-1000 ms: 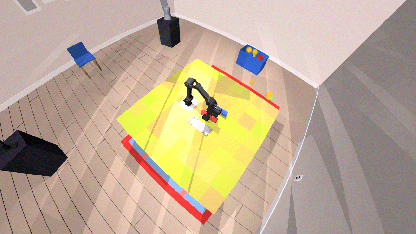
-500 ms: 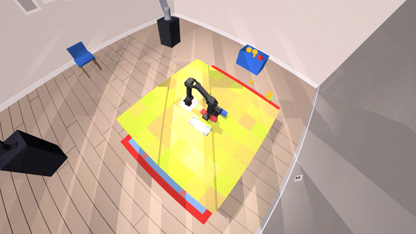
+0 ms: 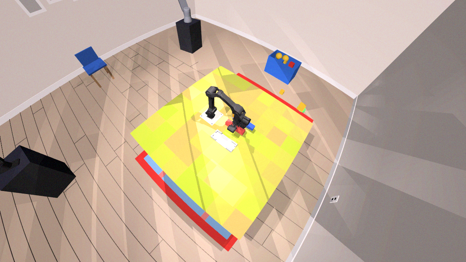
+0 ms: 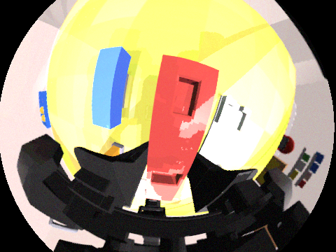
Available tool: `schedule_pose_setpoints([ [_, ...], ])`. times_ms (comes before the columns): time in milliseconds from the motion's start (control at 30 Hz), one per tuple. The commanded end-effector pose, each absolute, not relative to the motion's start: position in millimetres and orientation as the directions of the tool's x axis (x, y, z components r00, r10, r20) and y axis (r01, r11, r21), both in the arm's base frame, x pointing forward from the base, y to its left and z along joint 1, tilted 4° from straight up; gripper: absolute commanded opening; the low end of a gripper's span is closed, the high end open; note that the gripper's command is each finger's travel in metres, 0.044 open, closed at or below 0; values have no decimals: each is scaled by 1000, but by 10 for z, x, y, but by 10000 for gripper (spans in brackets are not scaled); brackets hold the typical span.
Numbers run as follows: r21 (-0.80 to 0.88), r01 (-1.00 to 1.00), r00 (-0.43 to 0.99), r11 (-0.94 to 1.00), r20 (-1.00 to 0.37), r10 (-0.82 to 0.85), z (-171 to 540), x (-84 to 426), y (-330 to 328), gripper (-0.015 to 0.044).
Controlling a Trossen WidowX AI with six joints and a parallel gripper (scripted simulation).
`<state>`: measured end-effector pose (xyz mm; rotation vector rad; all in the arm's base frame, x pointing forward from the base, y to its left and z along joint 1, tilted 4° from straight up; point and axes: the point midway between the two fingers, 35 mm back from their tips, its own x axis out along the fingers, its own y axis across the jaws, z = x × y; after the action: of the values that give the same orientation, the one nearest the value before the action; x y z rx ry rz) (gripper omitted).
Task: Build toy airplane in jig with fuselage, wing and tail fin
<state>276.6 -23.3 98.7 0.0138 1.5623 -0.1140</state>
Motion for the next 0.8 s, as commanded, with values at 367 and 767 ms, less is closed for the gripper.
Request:
schedule_pose_setpoints([
  [367,-64,80,18,995,-998,-65,1526,2731,-191,0],
  [767,-63,78,17,995,-998,-65,1681,2696,-217,0],
])
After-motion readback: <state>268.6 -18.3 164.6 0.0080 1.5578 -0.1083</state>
